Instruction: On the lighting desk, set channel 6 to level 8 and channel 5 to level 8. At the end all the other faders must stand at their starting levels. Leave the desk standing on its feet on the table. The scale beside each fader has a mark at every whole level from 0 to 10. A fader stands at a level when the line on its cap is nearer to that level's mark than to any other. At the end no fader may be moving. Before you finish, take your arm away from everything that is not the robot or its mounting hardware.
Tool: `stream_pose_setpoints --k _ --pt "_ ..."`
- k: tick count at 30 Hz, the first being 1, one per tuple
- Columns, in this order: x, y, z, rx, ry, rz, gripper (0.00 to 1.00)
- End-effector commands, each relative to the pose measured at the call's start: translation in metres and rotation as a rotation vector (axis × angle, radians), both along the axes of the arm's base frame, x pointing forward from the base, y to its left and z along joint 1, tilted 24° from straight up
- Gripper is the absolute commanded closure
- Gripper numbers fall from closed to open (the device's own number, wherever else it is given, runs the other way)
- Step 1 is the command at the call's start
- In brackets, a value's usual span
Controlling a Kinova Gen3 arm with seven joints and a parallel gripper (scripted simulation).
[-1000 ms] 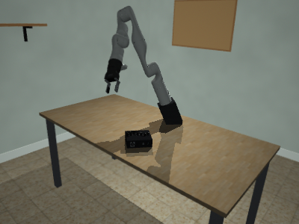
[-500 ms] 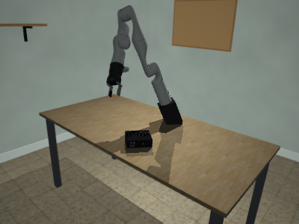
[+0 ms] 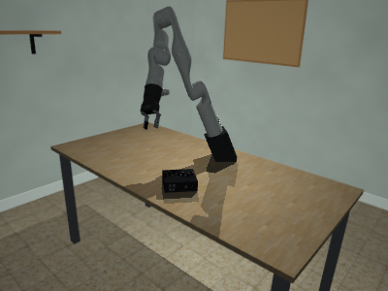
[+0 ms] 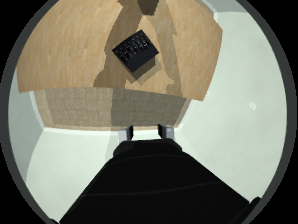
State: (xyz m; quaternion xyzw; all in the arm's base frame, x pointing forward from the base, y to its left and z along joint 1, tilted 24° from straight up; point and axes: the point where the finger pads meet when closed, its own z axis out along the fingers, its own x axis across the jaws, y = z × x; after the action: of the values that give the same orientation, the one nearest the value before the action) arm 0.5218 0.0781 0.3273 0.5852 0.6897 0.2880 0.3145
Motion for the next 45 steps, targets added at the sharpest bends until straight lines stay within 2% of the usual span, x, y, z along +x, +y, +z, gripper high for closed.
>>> stream_pose_setpoints --k 1,3,4,13,14,23,24,32,33,41,42,45 --pt "0.0 -0.001 -0.002 -0.009 0.008 -0.002 0.0" --pt "0.0 -0.001 -0.002 -0.009 0.008 -0.002 0.0" --pt "-0.004 -0.002 -0.017 -0.013 0.045 -0.028 0.0" --pt "-0.004 -0.002 -0.017 -0.013 0.045 -0.028 0.0" --pt "-0.008 -0.002 -0.031 -0.017 0.081 -0.052 0.0" --pt "-0.008 -0.002 -0.031 -0.017 0.081 -0.052 0.0" --pt "-0.012 -0.003 -0.045 -0.023 0.116 -0.077 0.0" --pt "-0.012 -0.003 -0.045 -0.023 0.116 -0.077 0.0" --pt "-0.017 -0.004 -0.057 -0.028 0.149 -0.1 0.0" --pt "-0.017 -0.004 -0.057 -0.028 0.149 -0.1 0.0" --pt "-0.023 -0.005 -0.07 -0.034 0.18 -0.123 0.0" --pt "-0.023 -0.005 -0.07 -0.034 0.18 -0.123 0.0"
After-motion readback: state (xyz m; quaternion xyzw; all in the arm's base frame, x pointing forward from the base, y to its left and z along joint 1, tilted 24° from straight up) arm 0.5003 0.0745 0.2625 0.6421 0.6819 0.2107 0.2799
